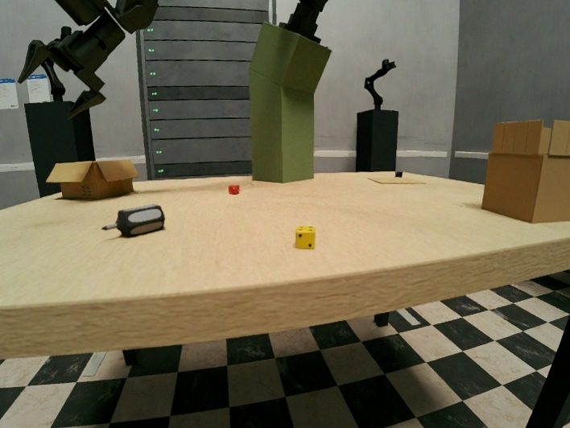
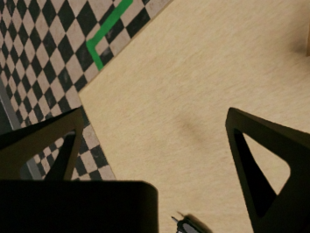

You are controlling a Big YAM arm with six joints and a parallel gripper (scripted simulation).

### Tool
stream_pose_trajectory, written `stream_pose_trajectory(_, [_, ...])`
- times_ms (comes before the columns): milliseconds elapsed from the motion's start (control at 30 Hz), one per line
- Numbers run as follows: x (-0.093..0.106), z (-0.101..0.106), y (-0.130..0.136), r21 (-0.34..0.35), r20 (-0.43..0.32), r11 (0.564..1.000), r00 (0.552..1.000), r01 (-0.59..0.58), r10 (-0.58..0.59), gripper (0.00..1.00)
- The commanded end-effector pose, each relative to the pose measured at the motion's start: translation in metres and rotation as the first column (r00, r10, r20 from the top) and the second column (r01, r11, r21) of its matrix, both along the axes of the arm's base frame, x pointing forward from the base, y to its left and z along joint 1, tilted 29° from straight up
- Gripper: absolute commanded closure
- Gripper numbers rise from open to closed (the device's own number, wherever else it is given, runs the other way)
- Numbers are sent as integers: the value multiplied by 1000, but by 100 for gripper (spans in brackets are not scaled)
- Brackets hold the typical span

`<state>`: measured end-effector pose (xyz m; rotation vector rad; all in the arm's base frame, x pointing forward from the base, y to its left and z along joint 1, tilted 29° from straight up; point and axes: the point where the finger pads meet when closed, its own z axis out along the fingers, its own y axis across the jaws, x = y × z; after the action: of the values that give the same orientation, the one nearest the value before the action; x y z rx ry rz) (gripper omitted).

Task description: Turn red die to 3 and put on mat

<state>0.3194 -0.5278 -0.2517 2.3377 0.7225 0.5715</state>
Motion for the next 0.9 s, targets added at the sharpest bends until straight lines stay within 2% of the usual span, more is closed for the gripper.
stream_pose_trajectory(0, [-1,5,-5,-9,4,1000,1000,4,-4,0])
stream_pose_trajectory(533, [-1,5,-5,-9,4,1000,1000,4,-4,0])
stream_pose_trajectory(567, [-4,27,-30,-54,26,998,999,25,-24,0])
stream_pose_trajectory(633, [14,16,10,-3,0,999,999,-42,42,0])
stream_pose_trajectory(700, [21,10,53,59,-16,993,995,-100,102,0])
stream_pose_trajectory(733, [21,10,53,59,-16,993,995,-100,102,0])
stream_pose_trajectory(767, [24,7,85,105,-27,984,989,-142,146,0])
stream_pose_trajectory(800, [24,7,85,105,-27,984,989,-142,146,0])
stream_pose_trajectory(833, [18,-9,95,132,-42,982,989,-138,145,0])
stream_pose_trajectory(867, [26,4,123,159,-38,969,980,-188,197,0])
